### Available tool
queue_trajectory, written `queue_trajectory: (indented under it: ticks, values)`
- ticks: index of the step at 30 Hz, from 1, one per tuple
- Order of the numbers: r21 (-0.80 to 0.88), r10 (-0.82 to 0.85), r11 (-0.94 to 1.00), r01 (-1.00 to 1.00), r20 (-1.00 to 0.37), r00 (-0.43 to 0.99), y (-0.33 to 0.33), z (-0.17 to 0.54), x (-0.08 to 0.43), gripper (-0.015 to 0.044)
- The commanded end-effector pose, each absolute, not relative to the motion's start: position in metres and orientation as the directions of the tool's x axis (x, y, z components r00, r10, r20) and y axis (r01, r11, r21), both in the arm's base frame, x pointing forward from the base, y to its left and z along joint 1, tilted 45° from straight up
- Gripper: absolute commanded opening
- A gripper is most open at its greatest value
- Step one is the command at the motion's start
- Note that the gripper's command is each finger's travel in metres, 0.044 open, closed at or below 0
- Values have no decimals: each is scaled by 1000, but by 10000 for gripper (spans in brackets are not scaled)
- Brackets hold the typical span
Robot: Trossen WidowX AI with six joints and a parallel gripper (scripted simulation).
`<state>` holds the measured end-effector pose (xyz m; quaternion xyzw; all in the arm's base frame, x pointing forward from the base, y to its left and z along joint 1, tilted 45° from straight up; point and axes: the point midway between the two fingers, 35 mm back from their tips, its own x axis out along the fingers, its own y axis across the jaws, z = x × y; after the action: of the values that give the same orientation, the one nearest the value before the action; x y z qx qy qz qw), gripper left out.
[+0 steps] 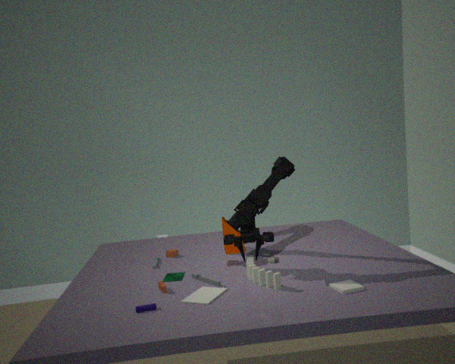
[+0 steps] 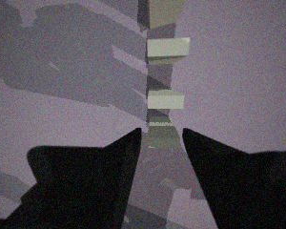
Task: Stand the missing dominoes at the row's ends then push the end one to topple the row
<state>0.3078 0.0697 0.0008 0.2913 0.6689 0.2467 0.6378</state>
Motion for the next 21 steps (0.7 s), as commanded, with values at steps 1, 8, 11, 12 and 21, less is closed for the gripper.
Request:
queue_trajectory:
  ticks: [1,8,11,12,21]
  values:
    - [704,707,706,79,-707,-15,70,1,308,291]
    - [704,707,706,79,-707,-15,70,1,308,440]
    - [701,704,708,79,-710,-14,62,7,310,440]
    - [699,702,711,79,-712,-14,53,15,313,440]
    - [697,700,713,76,-714,-18,-23,92,310,440]
